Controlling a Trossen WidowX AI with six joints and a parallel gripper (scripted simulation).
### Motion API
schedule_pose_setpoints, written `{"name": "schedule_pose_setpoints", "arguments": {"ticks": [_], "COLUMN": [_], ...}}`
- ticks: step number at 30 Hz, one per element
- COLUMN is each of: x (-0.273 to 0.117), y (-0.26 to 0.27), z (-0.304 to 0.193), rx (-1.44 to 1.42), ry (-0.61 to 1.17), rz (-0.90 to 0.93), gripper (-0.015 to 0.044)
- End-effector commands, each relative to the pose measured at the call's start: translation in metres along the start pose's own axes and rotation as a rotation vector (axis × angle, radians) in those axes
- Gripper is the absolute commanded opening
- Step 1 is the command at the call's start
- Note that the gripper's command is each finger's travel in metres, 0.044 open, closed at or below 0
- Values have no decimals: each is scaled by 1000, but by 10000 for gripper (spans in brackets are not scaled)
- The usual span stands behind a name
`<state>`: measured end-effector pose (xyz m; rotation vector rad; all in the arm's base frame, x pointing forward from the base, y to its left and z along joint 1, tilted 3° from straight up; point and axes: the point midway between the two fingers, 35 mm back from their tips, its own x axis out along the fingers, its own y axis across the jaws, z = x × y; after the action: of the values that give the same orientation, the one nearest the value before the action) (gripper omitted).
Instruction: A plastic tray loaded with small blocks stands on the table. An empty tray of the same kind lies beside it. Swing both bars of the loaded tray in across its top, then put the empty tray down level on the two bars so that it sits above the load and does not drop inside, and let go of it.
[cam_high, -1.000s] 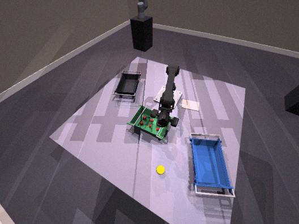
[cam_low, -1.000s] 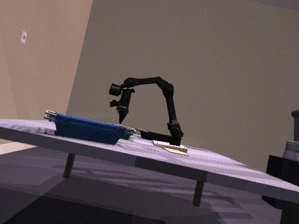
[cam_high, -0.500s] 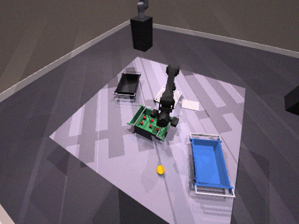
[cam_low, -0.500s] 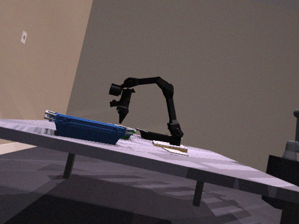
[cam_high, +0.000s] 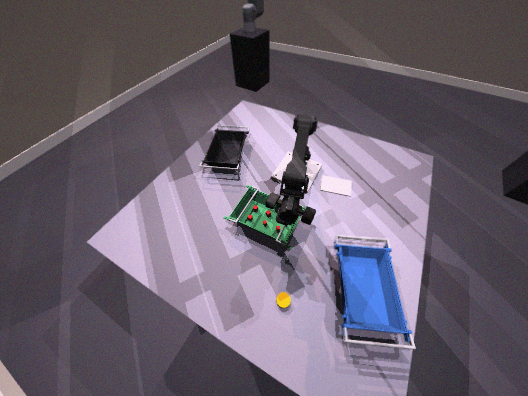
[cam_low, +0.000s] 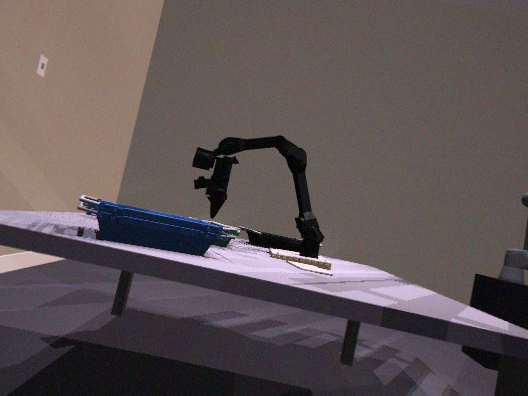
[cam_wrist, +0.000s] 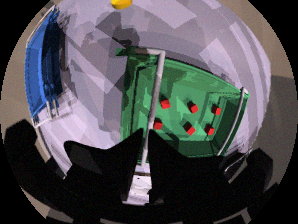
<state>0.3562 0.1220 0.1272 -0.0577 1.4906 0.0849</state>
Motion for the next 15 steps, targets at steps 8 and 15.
{"name": "schedule_pose_setpoints", "arguments": {"ticks": [8,15], "x": [-26,-63], "y": [1,-3], "z": [3,2], "rx": [0,13], "ry": [-3,2], "rz": [1,-1], "gripper": [289,440]}}
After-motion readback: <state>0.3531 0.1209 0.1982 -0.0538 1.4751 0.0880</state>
